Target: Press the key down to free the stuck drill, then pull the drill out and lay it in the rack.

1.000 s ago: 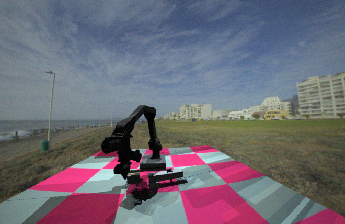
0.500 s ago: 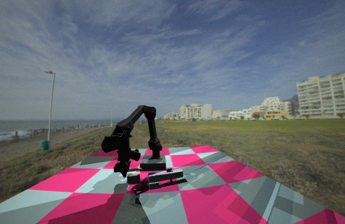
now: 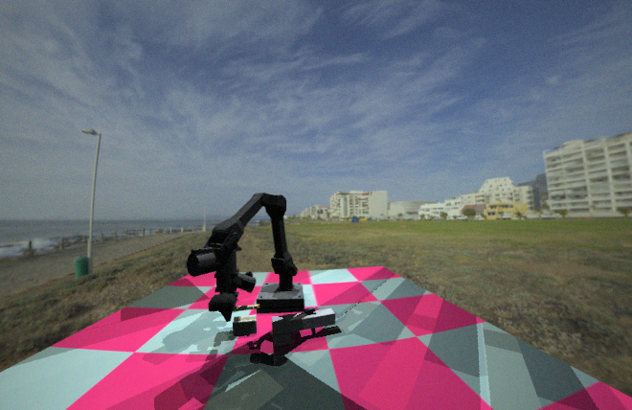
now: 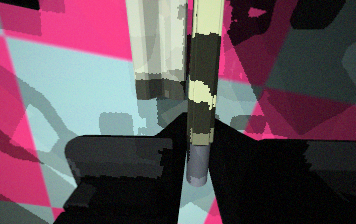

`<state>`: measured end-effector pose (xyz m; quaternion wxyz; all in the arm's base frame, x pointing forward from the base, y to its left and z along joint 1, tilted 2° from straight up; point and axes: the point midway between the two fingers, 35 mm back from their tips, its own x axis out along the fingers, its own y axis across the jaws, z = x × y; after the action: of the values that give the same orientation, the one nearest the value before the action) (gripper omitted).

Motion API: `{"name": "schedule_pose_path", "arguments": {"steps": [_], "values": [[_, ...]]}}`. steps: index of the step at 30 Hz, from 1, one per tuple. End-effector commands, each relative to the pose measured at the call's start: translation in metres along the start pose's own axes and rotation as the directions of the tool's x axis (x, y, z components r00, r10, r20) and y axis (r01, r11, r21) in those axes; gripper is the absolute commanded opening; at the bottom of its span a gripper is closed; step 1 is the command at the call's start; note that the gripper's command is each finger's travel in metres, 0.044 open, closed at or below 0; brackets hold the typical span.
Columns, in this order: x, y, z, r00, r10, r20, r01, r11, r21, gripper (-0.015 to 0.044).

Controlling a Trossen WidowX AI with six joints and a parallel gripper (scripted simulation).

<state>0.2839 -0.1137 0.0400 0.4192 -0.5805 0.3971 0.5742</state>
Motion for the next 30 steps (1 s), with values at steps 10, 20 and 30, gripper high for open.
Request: {"name": "schedule_pose_path", "arguments": {"steps": [10, 20, 30], "values": [[-0.001, 0.022, -0.005, 1.000, 0.001, -0.005, -0.001, 1.000, -0.004, 0.0000], [0.010, 0.026, -0.006, 1.000, 0.001, -0.005, -0.001, 1.000, -0.004, 0.0000], [0.024, 0.027, -0.005, 1.000, 0.001, -0.004, -0.001, 1.000, -0.004, 0.0000]]}}
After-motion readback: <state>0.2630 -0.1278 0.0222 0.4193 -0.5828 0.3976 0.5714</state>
